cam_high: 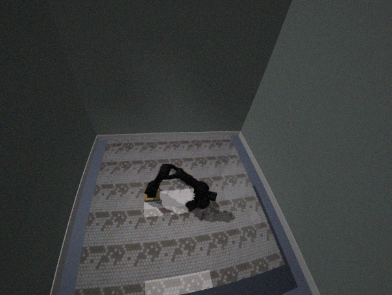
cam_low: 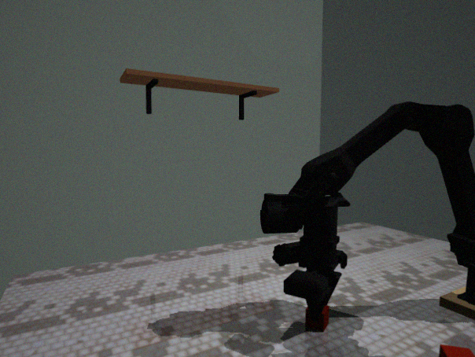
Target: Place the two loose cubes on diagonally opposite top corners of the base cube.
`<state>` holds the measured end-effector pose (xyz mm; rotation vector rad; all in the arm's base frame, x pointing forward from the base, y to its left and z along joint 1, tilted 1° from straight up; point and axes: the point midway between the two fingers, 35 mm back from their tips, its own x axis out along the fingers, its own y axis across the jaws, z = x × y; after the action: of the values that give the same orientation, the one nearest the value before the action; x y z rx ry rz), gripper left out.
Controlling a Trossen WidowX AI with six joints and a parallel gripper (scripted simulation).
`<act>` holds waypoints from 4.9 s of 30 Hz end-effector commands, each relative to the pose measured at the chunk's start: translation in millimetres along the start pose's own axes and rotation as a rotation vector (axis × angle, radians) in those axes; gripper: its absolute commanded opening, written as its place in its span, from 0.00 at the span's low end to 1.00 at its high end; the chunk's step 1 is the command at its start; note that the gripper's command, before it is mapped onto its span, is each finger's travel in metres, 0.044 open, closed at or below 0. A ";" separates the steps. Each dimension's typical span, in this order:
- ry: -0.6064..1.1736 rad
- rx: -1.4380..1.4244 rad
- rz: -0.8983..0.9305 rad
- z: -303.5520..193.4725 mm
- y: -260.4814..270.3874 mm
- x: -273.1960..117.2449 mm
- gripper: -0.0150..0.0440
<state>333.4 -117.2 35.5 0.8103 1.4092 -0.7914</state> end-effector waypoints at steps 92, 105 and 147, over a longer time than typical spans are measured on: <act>0.005 -1.196 0.008 -131.9 51.8 -103.4 0.43; 0.006 -1.539 0.013 -169.6 54.2 -100.4 0.43; 0.007 -1.826 -0.022 -194.5 51.6 -64.5 0.43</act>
<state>276.1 76.1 103.0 -0.6314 1.4813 0.6117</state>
